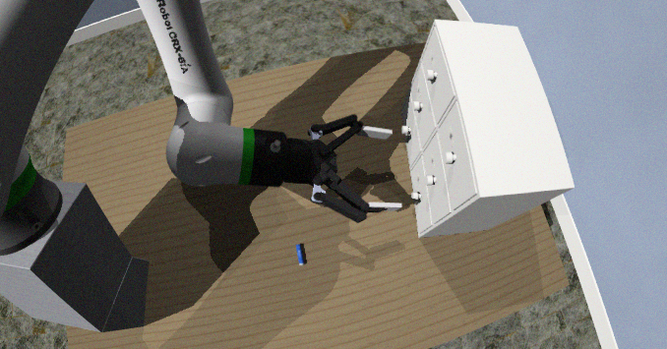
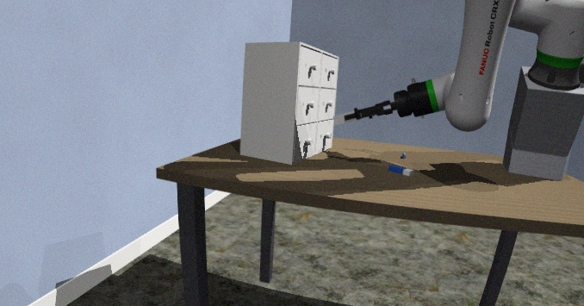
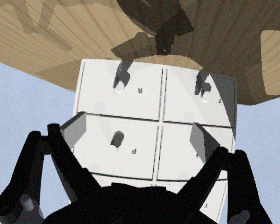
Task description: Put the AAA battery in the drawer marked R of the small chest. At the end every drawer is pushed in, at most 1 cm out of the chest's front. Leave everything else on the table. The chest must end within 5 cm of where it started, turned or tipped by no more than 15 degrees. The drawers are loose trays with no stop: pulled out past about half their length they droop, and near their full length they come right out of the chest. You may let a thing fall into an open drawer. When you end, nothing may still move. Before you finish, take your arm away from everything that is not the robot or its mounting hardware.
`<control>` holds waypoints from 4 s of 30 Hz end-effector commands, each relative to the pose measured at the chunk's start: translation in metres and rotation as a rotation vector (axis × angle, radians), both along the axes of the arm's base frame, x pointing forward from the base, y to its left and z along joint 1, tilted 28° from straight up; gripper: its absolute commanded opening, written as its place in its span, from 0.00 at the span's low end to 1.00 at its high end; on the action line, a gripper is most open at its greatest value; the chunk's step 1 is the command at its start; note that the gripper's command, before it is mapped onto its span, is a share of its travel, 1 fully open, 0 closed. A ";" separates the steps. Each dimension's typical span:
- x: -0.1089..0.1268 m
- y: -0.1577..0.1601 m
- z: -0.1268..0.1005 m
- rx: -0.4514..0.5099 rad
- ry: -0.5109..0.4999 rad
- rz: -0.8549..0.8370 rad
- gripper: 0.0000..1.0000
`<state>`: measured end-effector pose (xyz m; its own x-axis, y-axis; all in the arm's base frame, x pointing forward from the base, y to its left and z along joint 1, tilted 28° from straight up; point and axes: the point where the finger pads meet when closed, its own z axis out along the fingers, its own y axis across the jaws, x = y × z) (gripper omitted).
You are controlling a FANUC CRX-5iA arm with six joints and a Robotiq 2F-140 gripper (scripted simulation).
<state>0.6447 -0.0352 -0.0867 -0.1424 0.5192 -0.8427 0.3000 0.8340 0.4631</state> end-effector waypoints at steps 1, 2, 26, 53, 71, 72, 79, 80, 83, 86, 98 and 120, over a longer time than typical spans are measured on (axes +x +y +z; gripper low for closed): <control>0.005 0.008 -0.018 0.000 -0.002 -0.001 1.00; 0.005 0.010 -0.022 0.000 -0.002 -0.001 1.00; 0.008 0.016 -0.035 0.000 -0.002 -0.001 1.00; 0.008 0.016 -0.035 0.000 -0.002 -0.001 1.00; 0.008 0.016 -0.035 0.000 -0.002 -0.001 1.00; 0.008 0.016 -0.035 0.000 -0.002 -0.001 1.00; 0.008 0.016 -0.035 0.000 -0.002 -0.001 1.00; 0.008 0.016 -0.035 0.000 -0.002 -0.001 1.00; 0.008 0.016 -0.035 0.000 -0.002 -0.001 1.00; 0.008 0.016 -0.034 0.000 -0.002 -0.001 1.00; 0.003 0.005 -0.010 0.000 -0.002 -0.001 1.00; -0.007 -0.019 0.038 0.000 -0.002 0.000 1.00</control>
<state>0.6373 -0.0534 -0.0490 -0.1404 0.5191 -0.8431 0.2993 0.8339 0.4636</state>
